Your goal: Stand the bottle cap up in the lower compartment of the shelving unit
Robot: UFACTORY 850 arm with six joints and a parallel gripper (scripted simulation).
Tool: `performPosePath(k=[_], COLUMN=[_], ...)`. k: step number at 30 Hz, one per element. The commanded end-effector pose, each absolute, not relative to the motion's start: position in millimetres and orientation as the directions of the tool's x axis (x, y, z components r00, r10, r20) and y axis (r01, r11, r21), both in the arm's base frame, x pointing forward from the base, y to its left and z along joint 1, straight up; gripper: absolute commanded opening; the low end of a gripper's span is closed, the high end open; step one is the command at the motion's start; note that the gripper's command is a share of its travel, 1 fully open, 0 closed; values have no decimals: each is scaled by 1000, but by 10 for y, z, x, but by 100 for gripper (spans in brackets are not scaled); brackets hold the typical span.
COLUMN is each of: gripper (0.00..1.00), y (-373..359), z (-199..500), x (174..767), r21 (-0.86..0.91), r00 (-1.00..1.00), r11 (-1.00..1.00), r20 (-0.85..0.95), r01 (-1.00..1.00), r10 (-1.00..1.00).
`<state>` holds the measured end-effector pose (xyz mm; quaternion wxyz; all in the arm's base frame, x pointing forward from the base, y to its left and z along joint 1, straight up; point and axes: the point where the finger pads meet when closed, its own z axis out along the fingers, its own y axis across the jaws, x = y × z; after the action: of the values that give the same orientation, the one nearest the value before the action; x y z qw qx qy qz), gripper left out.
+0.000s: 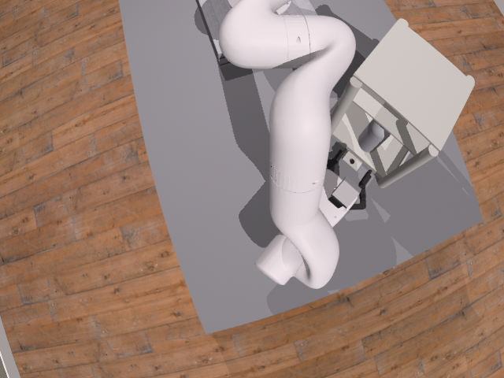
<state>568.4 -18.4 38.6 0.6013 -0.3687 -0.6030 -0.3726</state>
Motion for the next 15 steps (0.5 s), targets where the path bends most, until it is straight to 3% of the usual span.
performPosePath(k=[1,15], gripper=[81,81], y=[-258,-423], z=[394,394], x=[5728,5812], r21=[8,8], r00=[-7,-7], r11=[451,451], r20=[1000,1000], r01=[893,893], r10=[-4,-4])
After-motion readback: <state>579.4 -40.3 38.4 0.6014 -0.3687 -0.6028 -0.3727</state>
